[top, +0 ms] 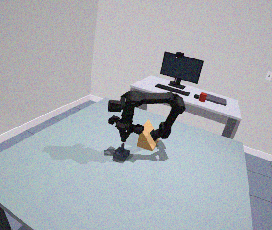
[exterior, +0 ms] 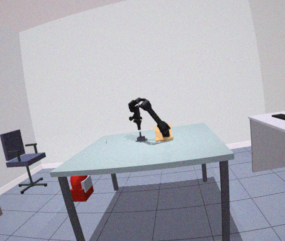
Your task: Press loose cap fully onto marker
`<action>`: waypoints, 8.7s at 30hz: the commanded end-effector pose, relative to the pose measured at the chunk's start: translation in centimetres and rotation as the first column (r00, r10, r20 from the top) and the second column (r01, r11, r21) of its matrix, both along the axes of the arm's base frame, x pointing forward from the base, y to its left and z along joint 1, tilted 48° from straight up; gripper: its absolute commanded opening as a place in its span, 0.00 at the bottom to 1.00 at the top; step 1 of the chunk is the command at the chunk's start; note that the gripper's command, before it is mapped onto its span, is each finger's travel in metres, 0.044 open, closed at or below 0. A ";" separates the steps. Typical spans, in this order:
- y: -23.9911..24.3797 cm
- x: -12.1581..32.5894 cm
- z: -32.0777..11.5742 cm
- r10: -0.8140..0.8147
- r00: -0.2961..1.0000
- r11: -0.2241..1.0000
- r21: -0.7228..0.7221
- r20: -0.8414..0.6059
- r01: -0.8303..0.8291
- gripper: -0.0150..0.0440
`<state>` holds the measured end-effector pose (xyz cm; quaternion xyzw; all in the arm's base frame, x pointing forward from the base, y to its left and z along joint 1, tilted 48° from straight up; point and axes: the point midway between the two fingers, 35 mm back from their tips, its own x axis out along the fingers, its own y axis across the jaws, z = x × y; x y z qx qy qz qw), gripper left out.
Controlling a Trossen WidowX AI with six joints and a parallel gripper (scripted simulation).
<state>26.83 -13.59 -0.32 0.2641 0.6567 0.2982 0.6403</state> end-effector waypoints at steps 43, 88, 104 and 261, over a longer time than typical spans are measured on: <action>4.2 -0.4 -4.1 0.005 1.000 1.000 0.004 -0.003 -0.005 0.25; 4.2 -0.4 -4.1 0.005 1.000 1.000 0.004 -0.003 -0.005 0.25; 4.2 -0.4 -4.1 0.005 1.000 1.000 0.004 -0.003 -0.005 0.25; -1.0 -0.1 0.7 0.004 1.000 1.000 0.001 -0.008 -0.004 0.91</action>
